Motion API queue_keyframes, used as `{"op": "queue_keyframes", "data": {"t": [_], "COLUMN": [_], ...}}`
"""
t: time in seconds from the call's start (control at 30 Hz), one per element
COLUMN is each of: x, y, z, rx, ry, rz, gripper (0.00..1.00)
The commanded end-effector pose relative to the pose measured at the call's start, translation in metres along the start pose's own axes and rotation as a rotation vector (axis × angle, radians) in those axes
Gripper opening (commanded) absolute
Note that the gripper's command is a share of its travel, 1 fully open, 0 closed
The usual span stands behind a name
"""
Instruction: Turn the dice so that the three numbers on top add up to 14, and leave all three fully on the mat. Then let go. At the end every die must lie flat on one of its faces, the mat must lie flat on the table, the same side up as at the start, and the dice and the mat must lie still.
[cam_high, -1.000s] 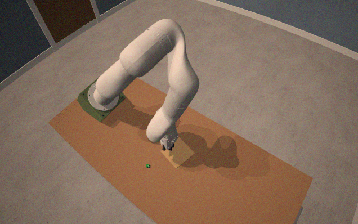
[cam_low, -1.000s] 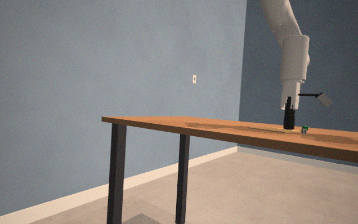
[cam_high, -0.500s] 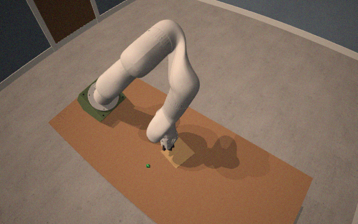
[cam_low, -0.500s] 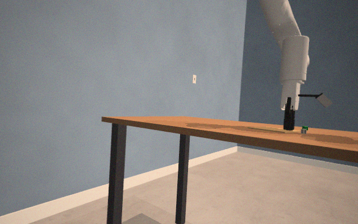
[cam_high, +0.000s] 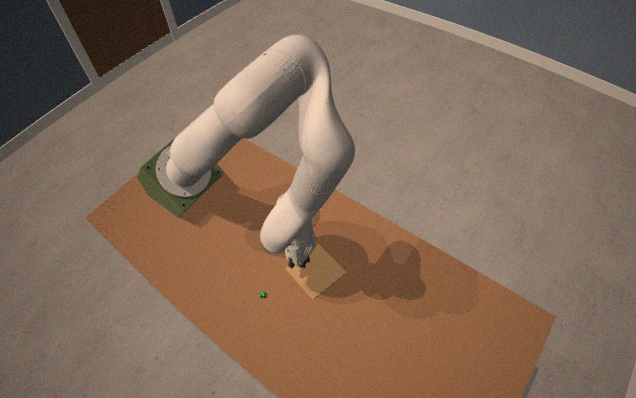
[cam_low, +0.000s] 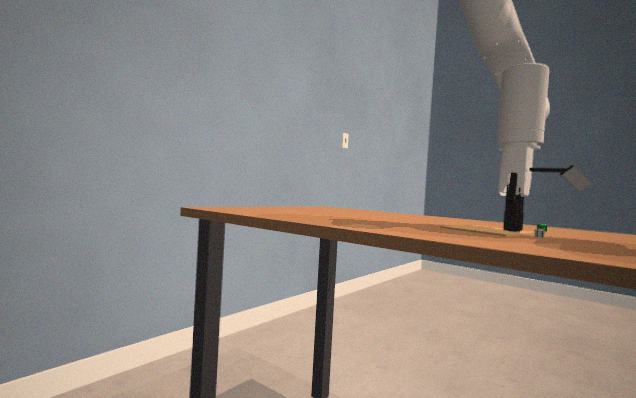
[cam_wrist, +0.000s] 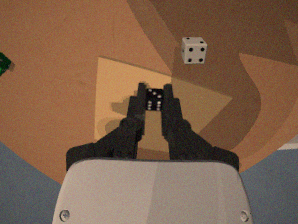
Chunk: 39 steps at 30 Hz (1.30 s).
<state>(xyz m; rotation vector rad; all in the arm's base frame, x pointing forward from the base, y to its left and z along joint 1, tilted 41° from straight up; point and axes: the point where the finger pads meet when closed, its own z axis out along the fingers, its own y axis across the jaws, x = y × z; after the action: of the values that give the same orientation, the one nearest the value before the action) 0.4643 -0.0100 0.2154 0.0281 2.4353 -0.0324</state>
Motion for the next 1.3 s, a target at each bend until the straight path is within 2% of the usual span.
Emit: {"op": "queue_keyframes", "data": {"t": [0.0, 0.53, 0.57, 0.7, 0.73, 0.8, 0.83, 1.0, 1.03, 1.27], "x": [-0.0003, -0.0003, -0.0003, -0.0003, -0.0003, -0.0003, -0.0003, -0.0003, -0.0003, -0.0003], "y": [0.0000, 0.0000, 0.0000, 0.0000, 0.0000, 0.0000, 0.0000, 0.0000, 0.0000, 0.0000], "z": [-0.0002, -0.0002, -0.0002, -0.0002, -0.0002, -0.0002, -0.0002, -0.0002, -0.0002, -0.0002], "rx": [0.000, 0.000, 0.000, 0.000, 0.000, 0.000, 0.000, 0.000, 0.000, 0.000], "ry": [-0.001, -0.001, -0.001, -0.001, -0.001, -0.001, -0.001, -0.001, -0.001, -0.001], "rz": [0.000, 0.000, 0.000, 0.000, 0.000, 0.000, 0.000, 0.000, 0.000, 0.000], "gripper": [0.11, 0.11, 0.15, 0.15, 0.19, 0.19, 0.23, 0.27, 0.31, 0.31]}}
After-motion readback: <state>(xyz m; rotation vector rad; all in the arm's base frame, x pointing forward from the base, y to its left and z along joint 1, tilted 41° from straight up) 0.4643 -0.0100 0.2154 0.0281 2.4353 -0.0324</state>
